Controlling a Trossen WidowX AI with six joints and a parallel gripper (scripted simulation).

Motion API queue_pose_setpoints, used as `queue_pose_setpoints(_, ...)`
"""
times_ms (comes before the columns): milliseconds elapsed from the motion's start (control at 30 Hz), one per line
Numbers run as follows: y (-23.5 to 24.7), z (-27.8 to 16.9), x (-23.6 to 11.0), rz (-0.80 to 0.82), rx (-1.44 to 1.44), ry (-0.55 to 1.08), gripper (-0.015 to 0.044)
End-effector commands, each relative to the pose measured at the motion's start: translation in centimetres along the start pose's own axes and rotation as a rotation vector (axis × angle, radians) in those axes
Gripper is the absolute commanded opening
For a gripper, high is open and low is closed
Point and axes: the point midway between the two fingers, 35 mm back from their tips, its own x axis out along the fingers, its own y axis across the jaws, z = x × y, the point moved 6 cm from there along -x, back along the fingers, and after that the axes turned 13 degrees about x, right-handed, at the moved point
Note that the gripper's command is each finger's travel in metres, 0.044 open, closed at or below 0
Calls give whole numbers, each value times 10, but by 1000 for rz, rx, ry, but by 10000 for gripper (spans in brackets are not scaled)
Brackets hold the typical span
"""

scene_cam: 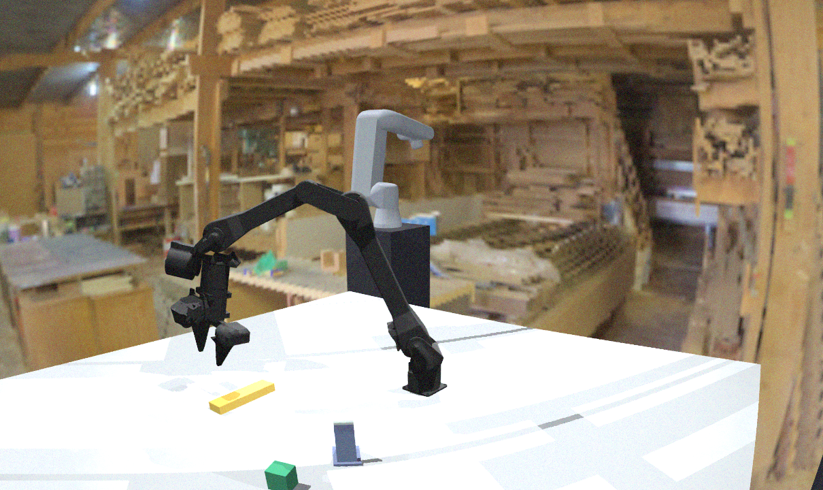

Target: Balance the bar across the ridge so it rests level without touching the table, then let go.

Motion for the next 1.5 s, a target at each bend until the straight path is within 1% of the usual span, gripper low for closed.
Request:
queue_pose_setpoints(0, 24, 10, -10, 49, -10, 25, 315)
queue_pose_setpoints(333, 84, 22, -30, 158, -44, 128, 315)
queue_pose_setpoints(467, 88, 22, -31, 165, -47, 136, 315)
queue_pose_setpoints(567, 89, 21, -25, 165, -47, 136, 315)
queue_pose_setpoints(800, 95, 16, 12, 165, -47, 136, 315)
queue_pose_setpoints(1100, 96, 15, 15, 165, -47, 136, 315)
queue_pose_setpoints(1467, 98, 13, 32, 165, -47, 136, 315)
